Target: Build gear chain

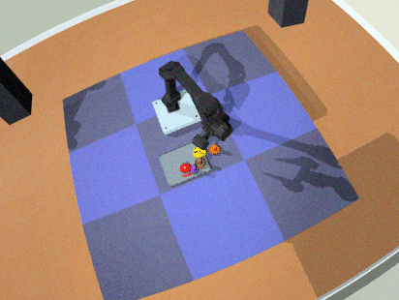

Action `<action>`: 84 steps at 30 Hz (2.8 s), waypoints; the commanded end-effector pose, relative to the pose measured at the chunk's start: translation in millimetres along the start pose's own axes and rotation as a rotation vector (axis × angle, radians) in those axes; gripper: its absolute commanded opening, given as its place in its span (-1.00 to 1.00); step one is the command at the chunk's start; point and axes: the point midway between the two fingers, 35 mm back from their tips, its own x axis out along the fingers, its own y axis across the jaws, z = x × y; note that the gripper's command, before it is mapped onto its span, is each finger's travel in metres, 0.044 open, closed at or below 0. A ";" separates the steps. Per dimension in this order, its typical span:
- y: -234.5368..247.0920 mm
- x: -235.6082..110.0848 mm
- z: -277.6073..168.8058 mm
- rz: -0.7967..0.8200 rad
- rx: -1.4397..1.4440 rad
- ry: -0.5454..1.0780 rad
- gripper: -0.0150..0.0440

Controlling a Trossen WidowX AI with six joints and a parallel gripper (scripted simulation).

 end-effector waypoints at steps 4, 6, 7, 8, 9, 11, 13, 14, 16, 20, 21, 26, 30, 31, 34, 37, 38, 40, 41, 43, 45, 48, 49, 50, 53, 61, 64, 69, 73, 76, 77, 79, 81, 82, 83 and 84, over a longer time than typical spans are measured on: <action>99.4 -16.8 -5.1 0.002 -0.002 -0.005 1.00; 127.3 -21.3 -12.5 0.004 -0.002 -0.005 1.00; 140.7 -23.6 -17.1 0.005 -0.002 -0.006 1.00; 153.9 -25.9 -22.4 0.006 -0.002 -0.006 1.00; 166.8 -28.2 -28.2 0.007 -0.002 -0.007 1.00; 182.6 -31.3 -36.4 0.009 -0.002 -0.008 1.00; 184.5 -31.7 -37.5 0.009 -0.002 -0.008 1.00; 184.5 -31.7 -37.5 0.009 -0.002 -0.008 1.00; 184.5 -31.7 -37.5 0.009 -0.002 -0.008 1.00; 184.5 -31.7 -37.5 0.009 -0.002 -0.008 1.00; 184.5 -31.7 -37.5 0.009 -0.002 -0.008 1.00; 184.5 -31.7 -37.5 0.009 -0.002 -0.008 1.00; 184.5 -31.7 -37.5 0.009 -0.002 -0.008 1.00; 184.5 -31.7 -37.5 0.009 -0.002 -0.008 1.00; 184.5 -31.7 -37.5 0.009 -0.002 -0.008 1.00; 184.5 -31.7 -37.5 0.009 -0.002 -0.008 1.00; 184.5 -31.7 -37.5 0.009 -0.002 -0.008 1.00; 184.5 -31.7 -37.5 0.009 -0.002 -0.008 1.00; 184.5 -31.7 -37.5 0.009 -0.002 -0.008 1.00; 184.5 -31.7 -37.5 0.009 -0.002 -0.008 1.00; 184.5 -31.7 -37.5 0.009 -0.002 -0.008 1.00; 184.5 -31.7 -37.5 0.009 -0.002 -0.008 1.00; 184.5 -31.7 -37.5 0.009 -0.002 -0.008 1.00; 184.5 -31.7 -37.5 0.009 -0.002 -0.008 1.00; 184.5 -31.7 -37.5 0.009 -0.002 -0.008 1.00; 184.5 -31.7 -37.5 0.009 -0.002 -0.008 1.00; 184.5 -31.7 -37.5 0.009 -0.002 -0.008 1.00; 184.5 -31.7 -37.5 0.009 -0.002 -0.008 1.00; 184.5 -31.7 -37.5 0.009 -0.002 -0.008 1.00; 184.5 -31.7 -37.5 0.009 -0.002 -0.008 1.00; 184.5 -31.7 -37.5 0.009 -0.002 -0.008 1.00; 184.5 -31.7 -37.5 0.009 -0.002 -0.008 1.00; 184.5 -31.7 -37.5 0.009 -0.002 -0.008 1.00; 184.5 -31.7 -37.5 0.009 -0.002 -0.008 1.00; 184.5 -31.7 -37.5 0.009 -0.002 -0.008 1.00; 184.5 -31.7 -37.5 0.009 -0.002 -0.008 1.00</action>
